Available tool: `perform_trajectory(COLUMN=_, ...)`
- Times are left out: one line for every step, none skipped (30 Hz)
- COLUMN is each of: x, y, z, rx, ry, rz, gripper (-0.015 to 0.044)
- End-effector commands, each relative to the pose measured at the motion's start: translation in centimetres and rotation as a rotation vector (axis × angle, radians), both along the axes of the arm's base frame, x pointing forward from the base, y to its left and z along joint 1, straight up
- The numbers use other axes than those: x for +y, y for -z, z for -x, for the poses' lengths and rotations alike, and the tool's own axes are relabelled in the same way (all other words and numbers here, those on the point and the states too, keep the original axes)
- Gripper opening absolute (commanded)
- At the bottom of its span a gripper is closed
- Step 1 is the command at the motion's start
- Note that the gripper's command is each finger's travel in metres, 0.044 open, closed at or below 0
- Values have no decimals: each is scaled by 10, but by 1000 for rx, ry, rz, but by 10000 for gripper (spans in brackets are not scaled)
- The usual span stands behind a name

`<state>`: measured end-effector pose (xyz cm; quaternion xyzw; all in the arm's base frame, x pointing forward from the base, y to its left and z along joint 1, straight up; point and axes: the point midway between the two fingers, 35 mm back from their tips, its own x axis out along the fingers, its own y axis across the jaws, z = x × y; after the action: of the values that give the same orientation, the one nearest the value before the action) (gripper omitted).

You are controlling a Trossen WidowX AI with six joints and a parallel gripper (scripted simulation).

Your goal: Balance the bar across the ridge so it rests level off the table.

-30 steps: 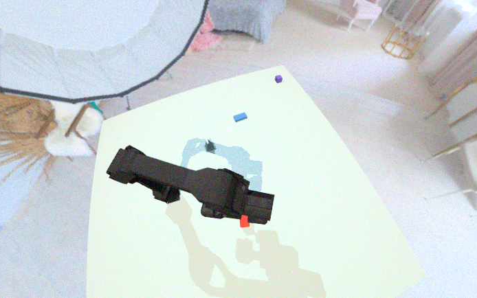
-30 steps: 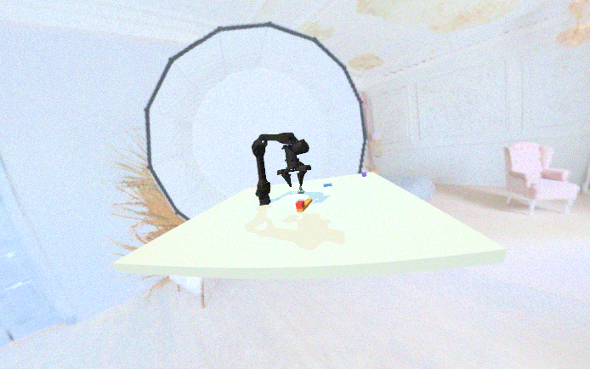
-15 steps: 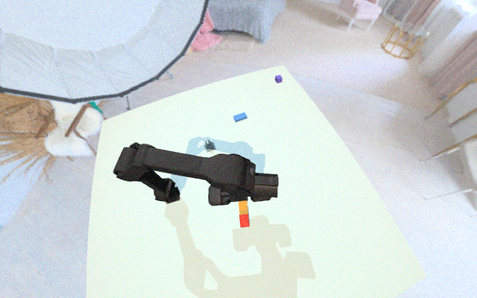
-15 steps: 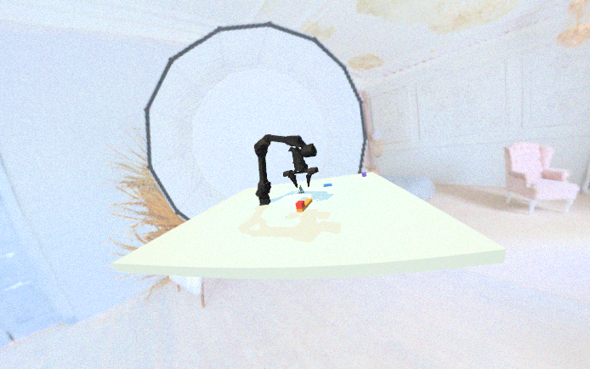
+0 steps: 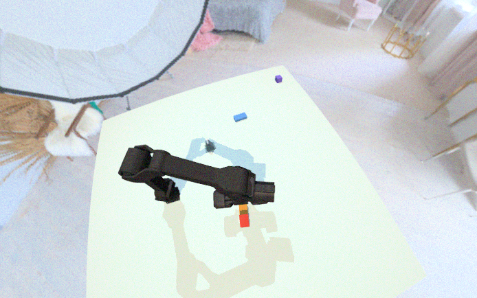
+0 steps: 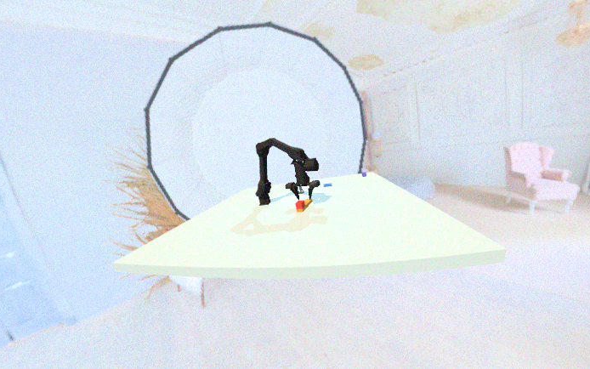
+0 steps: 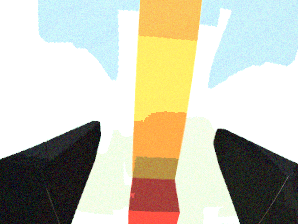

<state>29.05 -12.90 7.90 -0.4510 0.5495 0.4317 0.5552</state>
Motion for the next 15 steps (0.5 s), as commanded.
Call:
perform_trajectory(x=1, y=4, z=-1, rx=-8, ry=-4, rz=-3, gripper=315)
perform_trajectory(x=1, y=5, z=-1, rx=-8, ry=-4, rz=-3, gripper=315)
perform_trajectory(x=1, y=6, z=-1, rx=-8, ry=-4, rz=-3, gripper=315)
perform_trajectory(x=0, y=7, z=-1, rx=-8, ry=-4, rz=-3, gripper=315)
perform_trajectory(x=0, y=9, z=-1, rx=-8, ry=-4, rz=-3, gripper=315)
perform_trajectory(x=0, y=10, z=-1, rx=-8, ry=-4, rz=-3, gripper=315)
perform_trajectory(x=0, y=12, z=-2, rx=-8, ry=-4, rz=-3, gripper=315)
perform_trajectory(x=0, y=14, z=-2, rx=-8, ry=-4, rz=-3, gripper=315)
perform_trajectory(x=0, y=15, z=-2, rx=-8, ry=-4, rz=-3, gripper=315)
perform_trajectory(x=0, y=17, z=-2, rx=-8, ry=-4, rz=-3, gripper=315)
perform_trajectory(x=0, y=19, z=-2, rx=-8, ry=-4, rz=-3, gripper=315)
perform_trajectory(x=0, y=20, z=-2, rx=-8, ry=-4, rz=-3, gripper=315)
perform_trajectory(x=0, y=22, z=-2, rx=-8, ry=-4, rz=-3, gripper=315)
perform_trajectory(x=0, y=23, z=-2, rx=-8, ry=-4, rz=-3, gripper=315)
perform_trajectory(x=0, y=25, z=-2, rx=-8, ry=-4, rz=-3, gripper=315)
